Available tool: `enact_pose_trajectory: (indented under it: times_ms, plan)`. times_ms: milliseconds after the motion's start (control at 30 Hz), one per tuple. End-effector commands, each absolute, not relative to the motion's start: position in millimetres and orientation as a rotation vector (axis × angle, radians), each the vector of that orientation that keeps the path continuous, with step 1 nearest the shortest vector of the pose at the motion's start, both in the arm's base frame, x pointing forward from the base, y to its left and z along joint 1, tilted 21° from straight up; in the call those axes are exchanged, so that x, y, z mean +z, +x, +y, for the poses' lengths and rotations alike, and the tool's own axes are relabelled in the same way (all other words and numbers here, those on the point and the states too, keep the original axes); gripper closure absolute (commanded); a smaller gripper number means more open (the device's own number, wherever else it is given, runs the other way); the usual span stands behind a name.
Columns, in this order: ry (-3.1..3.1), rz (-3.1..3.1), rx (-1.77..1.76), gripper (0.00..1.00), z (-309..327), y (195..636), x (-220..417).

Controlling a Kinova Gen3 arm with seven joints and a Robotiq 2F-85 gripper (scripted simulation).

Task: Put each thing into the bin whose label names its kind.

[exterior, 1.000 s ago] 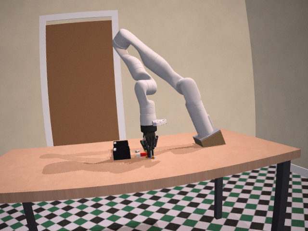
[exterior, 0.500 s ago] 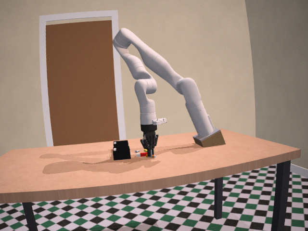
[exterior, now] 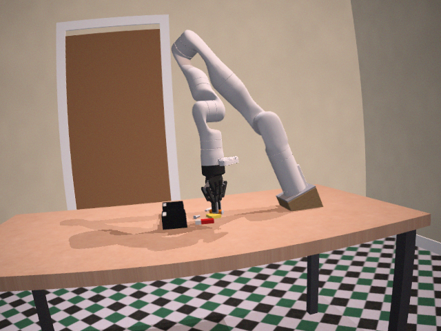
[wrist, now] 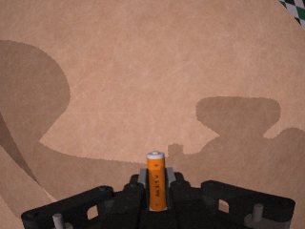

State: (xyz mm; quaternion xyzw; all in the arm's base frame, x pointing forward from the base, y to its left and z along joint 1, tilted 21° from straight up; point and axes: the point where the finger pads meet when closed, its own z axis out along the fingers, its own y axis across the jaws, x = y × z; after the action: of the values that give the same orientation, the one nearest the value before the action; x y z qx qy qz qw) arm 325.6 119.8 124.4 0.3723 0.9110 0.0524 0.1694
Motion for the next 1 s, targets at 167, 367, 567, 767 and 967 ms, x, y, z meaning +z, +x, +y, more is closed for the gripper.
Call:
enact_pose_trajectory:
  times_ms: [167, 367, 567, 767, 967]
  plan:
    - [1.057, 2.577, 0.160, 0.91, 120.2, 327.2, 141.2]
    - [1.060, 2.577, 0.156, 0.91, 118.8, 326.4, 139.8]
    - [1.060, 2.577, 0.156, 0.91, 118.8, 326.4, 139.8]
    - [1.060, 2.577, 0.156, 0.91, 118.8, 326.4, 139.8]
    - [1.060, 2.577, 0.156, 0.91, 118.8, 326.4, 139.8]
